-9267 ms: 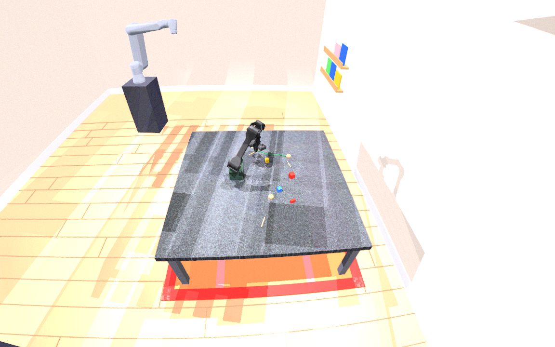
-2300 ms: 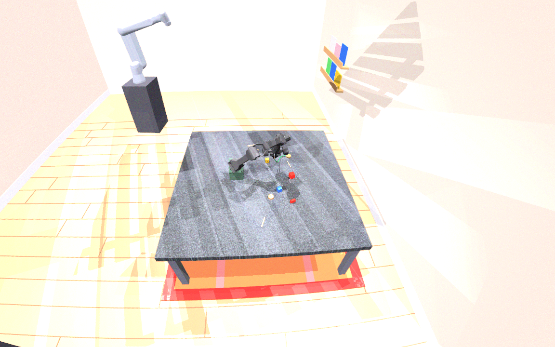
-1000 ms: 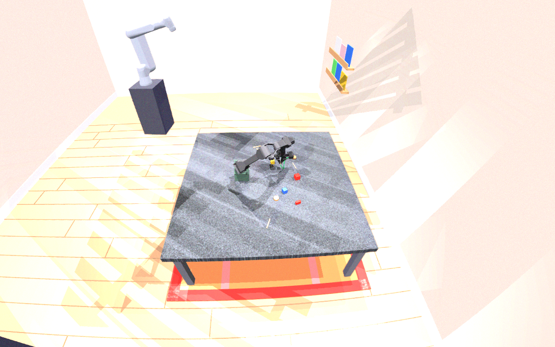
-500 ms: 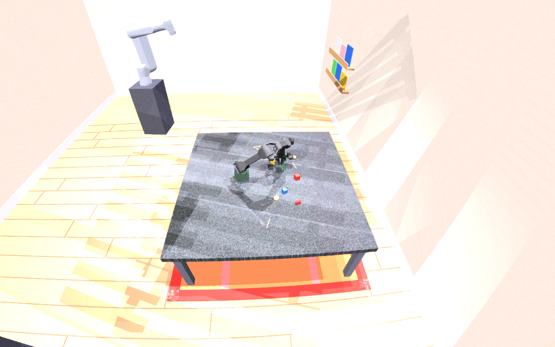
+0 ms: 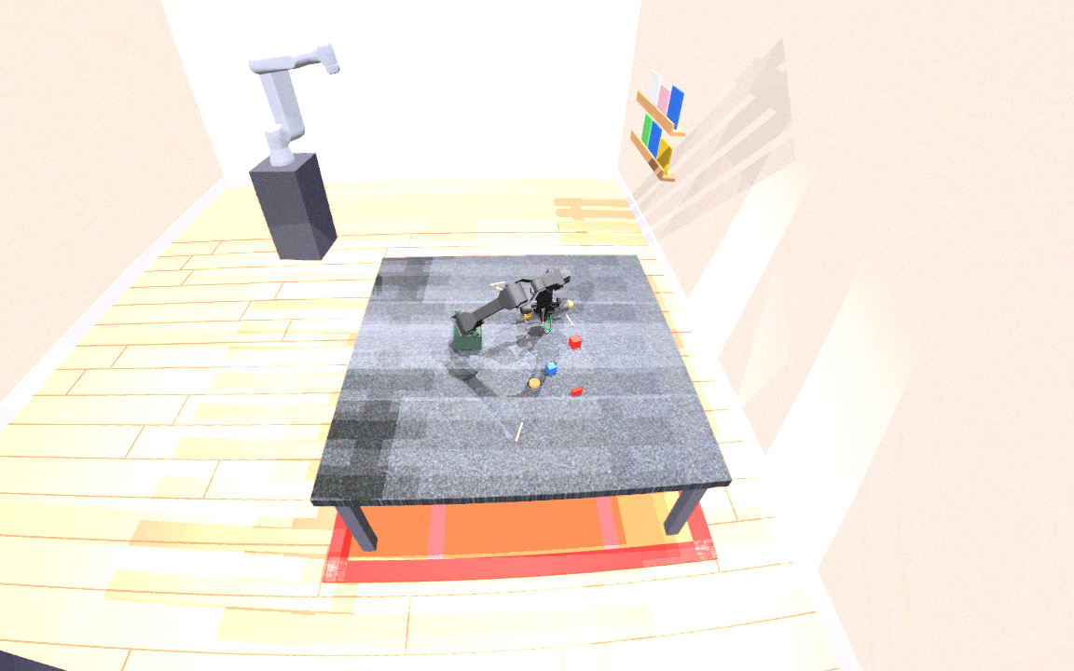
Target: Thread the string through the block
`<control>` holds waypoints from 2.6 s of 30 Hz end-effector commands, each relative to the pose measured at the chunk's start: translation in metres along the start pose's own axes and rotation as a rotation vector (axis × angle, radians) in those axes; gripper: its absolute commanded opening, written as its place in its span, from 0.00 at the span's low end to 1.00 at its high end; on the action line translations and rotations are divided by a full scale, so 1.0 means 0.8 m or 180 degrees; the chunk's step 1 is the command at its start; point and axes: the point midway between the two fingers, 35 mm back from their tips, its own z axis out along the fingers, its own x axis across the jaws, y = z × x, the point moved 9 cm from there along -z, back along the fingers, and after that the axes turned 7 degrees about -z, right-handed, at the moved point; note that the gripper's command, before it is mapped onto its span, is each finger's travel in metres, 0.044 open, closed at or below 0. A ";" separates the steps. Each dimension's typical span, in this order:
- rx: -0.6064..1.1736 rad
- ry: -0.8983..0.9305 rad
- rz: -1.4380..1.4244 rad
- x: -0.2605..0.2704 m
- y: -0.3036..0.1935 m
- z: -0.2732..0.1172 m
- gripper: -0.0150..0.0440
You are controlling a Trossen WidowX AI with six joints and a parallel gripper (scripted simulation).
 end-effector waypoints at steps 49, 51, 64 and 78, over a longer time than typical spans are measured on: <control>0.0062 -0.0006 -0.0002 0.012 -0.073 0.001 0.25; 0.0062 -0.0006 -0.0002 0.014 -0.071 0.003 0.25; 0.0058 -0.0006 -0.0003 0.025 -0.061 0.018 0.25; 0.0055 -0.0005 -0.0004 0.039 -0.050 0.034 0.25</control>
